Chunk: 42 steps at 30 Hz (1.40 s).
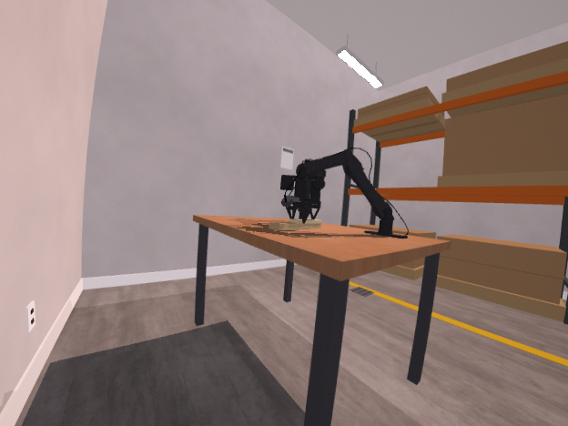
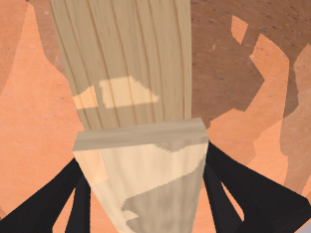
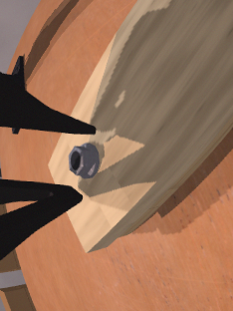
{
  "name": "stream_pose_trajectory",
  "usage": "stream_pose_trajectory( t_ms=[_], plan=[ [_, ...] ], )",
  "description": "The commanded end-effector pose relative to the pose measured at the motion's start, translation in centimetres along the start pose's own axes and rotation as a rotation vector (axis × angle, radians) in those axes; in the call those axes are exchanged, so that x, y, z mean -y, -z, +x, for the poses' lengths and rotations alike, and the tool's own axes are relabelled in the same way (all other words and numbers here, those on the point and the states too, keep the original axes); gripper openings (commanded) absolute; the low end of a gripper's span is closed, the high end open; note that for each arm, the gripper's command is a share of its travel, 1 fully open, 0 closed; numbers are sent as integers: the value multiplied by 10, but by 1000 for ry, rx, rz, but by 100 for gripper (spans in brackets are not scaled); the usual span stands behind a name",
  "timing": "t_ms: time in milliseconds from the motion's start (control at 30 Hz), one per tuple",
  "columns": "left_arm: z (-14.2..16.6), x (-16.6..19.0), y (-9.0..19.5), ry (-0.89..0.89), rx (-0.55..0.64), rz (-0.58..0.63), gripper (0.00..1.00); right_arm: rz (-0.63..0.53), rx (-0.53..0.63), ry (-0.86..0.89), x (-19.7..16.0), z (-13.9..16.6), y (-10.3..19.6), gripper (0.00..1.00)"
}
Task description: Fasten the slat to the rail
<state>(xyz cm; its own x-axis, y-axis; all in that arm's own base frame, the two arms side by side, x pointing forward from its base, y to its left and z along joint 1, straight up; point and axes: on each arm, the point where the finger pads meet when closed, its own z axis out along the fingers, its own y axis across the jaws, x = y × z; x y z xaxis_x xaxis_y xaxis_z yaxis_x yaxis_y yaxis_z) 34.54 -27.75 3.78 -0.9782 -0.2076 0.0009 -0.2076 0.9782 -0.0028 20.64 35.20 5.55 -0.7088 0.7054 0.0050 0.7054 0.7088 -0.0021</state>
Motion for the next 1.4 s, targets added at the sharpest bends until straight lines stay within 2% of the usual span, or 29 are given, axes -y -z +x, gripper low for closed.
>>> stream_pose_trajectory(
  t_ms=[0,67,133,167,633,700,733,1200,1267,1300,1367],
  plan=[
    [-1,1,5,3,10,8,72,-14,0,274,-2,0,5,34],
    [-1,1,5,3,10,8,72,-14,0,371,-2,0,5,34],
    [-1,1,5,3,10,8,72,-14,0,371,-2,0,5,34],
    [-1,1,5,3,10,8,72,-14,2,489,-2,0,6,34],
    [-1,1,5,3,10,8,72,-10,6,1140,-3,0,7,34],
    [-1,1,5,3,10,8,72,-10,6,1140,-3,0,7,34],
    [-1,1,5,3,10,8,72,-10,7,1259,-3,0,7,34],
    [-1,1,5,3,10,8,72,-6,13,1912,-3,0,9,34],
    [-1,1,5,3,10,8,72,-6,13,1912,-3,0,9,34],
    [-1,1,5,3,10,8,72,-5,14,2031,-3,0,9,34],
    [-1,1,5,3,10,8,72,-4,15,2121,-3,0,9,34]
  ],
)
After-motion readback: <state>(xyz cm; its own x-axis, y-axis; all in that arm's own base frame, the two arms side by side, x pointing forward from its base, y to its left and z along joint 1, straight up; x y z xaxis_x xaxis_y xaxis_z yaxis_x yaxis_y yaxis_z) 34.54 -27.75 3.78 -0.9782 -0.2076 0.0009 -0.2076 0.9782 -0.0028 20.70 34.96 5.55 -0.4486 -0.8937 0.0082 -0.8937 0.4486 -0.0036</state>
